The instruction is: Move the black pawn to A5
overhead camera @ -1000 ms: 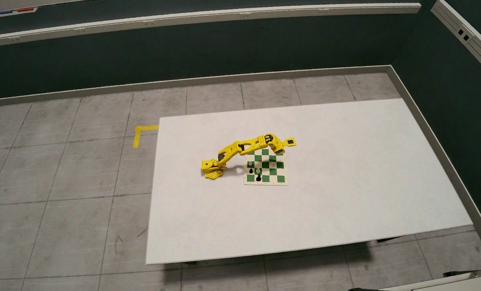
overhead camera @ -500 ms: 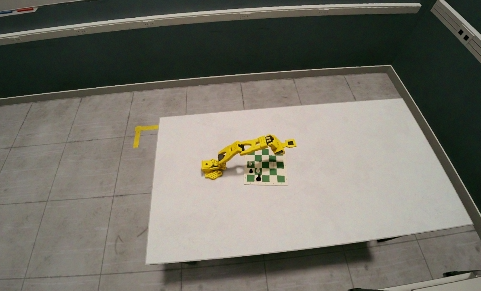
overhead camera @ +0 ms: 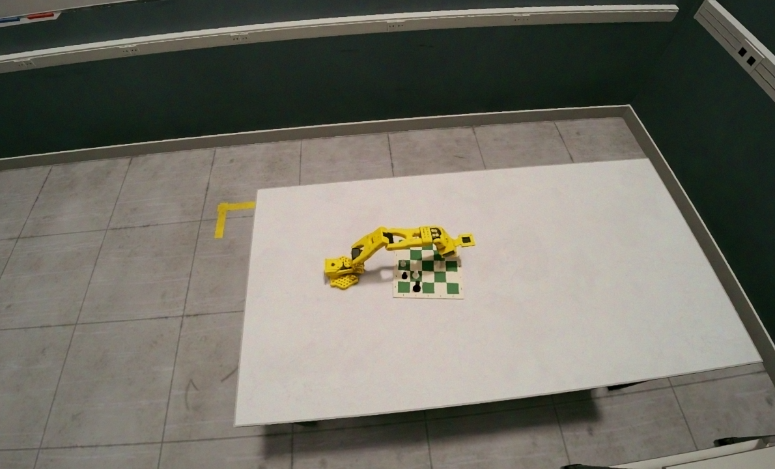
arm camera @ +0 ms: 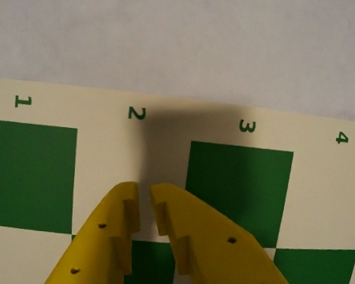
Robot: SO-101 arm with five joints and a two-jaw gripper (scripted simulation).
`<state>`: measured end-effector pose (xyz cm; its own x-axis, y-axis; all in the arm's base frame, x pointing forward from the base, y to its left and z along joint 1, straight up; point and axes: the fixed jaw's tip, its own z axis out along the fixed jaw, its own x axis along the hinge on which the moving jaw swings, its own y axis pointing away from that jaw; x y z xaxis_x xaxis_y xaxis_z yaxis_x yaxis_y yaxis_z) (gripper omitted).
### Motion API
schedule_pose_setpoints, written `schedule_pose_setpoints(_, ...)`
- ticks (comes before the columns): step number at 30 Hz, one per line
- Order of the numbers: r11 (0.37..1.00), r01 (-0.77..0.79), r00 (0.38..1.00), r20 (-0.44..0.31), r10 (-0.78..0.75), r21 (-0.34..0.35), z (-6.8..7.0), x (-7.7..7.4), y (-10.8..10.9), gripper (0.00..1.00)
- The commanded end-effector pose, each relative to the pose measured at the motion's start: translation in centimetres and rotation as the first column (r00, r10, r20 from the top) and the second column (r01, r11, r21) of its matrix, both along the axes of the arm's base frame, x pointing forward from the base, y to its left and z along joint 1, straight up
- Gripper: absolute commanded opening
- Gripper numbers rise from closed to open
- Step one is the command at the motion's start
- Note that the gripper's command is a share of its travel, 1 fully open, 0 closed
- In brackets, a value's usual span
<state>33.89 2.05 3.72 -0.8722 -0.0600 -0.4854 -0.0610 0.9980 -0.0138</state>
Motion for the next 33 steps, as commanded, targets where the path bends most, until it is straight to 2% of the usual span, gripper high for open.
schedule_pose_setpoints(1,1.0,-0.003,0.999,0.053,0.003,0.007,-0.3,0.21,0.3,0.0)
schedule_pose_setpoints(4,1.0,-0.003,0.999,0.053,0.003,0.007,-0.78,0.22,0.3,0.0)
schedule_pose_setpoints(15,1.0,-0.003,0.999,0.053,0.003,0.007,-1.02,0.22,0.3,0.0)
schedule_pose_setpoints(25,1.0,-0.003,0.999,0.053,0.003,0.006,-0.19,-0.09,0.3,0.0)
schedule_pose_setpoints(33,1.0,-0.003,0.999,0.053,0.003,0.006,-0.14,-0.11,0.3,0.0)
